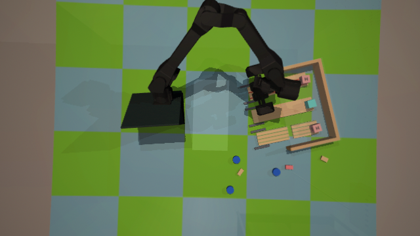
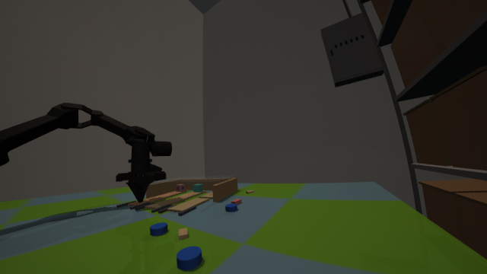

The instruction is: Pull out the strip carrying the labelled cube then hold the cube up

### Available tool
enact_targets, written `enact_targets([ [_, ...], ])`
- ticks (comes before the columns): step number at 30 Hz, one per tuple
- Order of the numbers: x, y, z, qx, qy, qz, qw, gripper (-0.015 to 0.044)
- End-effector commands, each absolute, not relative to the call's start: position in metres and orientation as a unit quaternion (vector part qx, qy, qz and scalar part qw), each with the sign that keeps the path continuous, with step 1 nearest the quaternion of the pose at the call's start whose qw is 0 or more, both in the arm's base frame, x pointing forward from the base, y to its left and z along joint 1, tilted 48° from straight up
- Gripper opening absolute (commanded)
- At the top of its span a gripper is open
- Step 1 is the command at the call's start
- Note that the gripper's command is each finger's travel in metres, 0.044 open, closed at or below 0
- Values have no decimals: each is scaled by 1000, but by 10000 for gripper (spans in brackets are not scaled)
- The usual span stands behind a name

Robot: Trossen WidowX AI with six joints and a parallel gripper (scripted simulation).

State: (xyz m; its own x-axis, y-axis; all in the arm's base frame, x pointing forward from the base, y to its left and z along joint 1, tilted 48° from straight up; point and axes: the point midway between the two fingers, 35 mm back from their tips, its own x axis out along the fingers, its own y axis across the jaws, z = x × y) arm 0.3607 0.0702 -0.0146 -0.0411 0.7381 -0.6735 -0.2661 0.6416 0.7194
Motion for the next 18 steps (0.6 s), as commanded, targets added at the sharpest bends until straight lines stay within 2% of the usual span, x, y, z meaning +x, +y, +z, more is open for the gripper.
enact_targets([
  [1,358,72,-16,193,615,379,665,0],
  [18,332,66,-21,193,615,379,664,0],
])
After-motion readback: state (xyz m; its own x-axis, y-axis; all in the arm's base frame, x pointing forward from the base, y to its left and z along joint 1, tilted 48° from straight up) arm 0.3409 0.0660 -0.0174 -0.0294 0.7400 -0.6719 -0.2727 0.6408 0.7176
